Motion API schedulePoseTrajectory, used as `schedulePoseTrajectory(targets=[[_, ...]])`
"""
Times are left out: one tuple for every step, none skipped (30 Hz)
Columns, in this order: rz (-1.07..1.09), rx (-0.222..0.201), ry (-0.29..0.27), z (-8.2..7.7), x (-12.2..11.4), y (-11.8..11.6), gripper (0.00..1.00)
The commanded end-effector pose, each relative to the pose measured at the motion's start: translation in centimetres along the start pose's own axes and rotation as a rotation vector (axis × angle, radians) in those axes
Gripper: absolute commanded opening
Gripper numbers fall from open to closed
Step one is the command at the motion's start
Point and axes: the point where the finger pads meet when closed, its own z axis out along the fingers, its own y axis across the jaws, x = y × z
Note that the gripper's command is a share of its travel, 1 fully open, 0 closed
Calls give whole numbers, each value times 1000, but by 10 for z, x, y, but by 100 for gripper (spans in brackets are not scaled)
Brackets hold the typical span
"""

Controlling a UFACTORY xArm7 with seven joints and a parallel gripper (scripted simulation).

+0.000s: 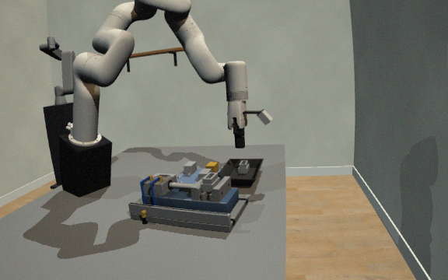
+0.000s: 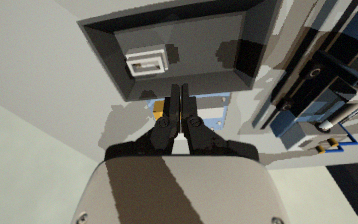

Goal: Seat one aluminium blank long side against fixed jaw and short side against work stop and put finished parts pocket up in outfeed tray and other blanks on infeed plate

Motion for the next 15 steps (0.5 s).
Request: schedulePoseTrajectory(targets=[[0, 3, 3, 1, 2, -1, 0], [0, 3, 3, 2, 2, -1, 0], [0, 3, 3, 2, 2, -1, 0], [0, 3, 3, 3, 2, -1, 0], [0, 3, 3, 3, 2, -1, 0], [0, 3, 3, 3, 2, -1, 0], [0, 3, 3, 3, 2, -1, 0], [0, 3, 3, 3, 2, -1, 0], [0, 3, 3, 3, 2, -1, 0], [0, 3, 3, 3, 2, -1, 0], [0, 3, 3, 3, 2, -1, 0], [0, 3, 3, 3, 2, -1, 0], [0, 3, 3, 3, 2, -1, 0], [0, 3, 3, 3, 2, -1, 0], [0, 3, 3, 3, 2, -1, 0]])
